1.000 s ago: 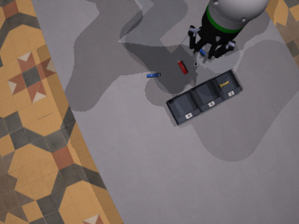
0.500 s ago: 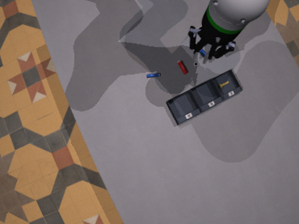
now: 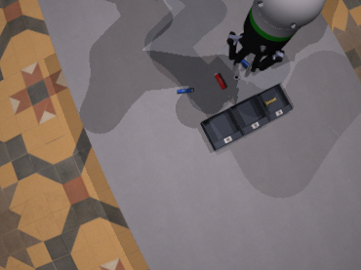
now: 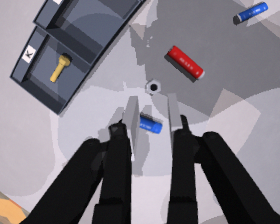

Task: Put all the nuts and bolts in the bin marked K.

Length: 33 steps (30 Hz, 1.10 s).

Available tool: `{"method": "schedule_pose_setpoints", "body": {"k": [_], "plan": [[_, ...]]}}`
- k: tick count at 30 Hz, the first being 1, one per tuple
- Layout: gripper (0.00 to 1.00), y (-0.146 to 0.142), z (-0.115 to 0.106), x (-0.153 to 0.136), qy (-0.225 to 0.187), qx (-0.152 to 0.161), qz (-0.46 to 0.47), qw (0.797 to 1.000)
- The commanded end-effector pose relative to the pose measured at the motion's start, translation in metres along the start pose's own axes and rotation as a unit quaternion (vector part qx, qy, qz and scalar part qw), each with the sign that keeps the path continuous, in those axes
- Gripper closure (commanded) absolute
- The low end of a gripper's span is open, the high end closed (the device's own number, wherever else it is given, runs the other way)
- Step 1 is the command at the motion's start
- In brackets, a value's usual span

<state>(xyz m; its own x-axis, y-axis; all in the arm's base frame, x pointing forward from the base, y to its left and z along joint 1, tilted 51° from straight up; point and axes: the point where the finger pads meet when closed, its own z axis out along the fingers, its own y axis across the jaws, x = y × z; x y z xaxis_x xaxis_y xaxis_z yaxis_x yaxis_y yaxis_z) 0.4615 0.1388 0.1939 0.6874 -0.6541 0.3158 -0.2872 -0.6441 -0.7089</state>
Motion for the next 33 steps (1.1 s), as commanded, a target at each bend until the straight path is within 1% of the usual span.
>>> {"method": "schedule_pose_setpoints", "body": {"k": [1, 3, 14, 20, 28, 33], "plan": [[0.81, 0.0, 0.01, 0.0, 0.0, 0.0, 0.0, 1.0], [0.81, 0.0, 0.01, 0.0, 0.0, 0.0, 0.0, 1.0], [0.81, -0.001, 0.054, 0.0, 0.0, 0.0, 0.0, 1.0], [0.81, -0.001, 0.056, 0.0, 0.0, 0.0, 0.0, 1.0], [0.81, 0.0, 0.067, 0.0, 0.0, 0.0, 0.0, 1.0], [0.81, 0.0, 0.067, 0.0, 0.0, 0.0, 0.0, 1.0]]}}
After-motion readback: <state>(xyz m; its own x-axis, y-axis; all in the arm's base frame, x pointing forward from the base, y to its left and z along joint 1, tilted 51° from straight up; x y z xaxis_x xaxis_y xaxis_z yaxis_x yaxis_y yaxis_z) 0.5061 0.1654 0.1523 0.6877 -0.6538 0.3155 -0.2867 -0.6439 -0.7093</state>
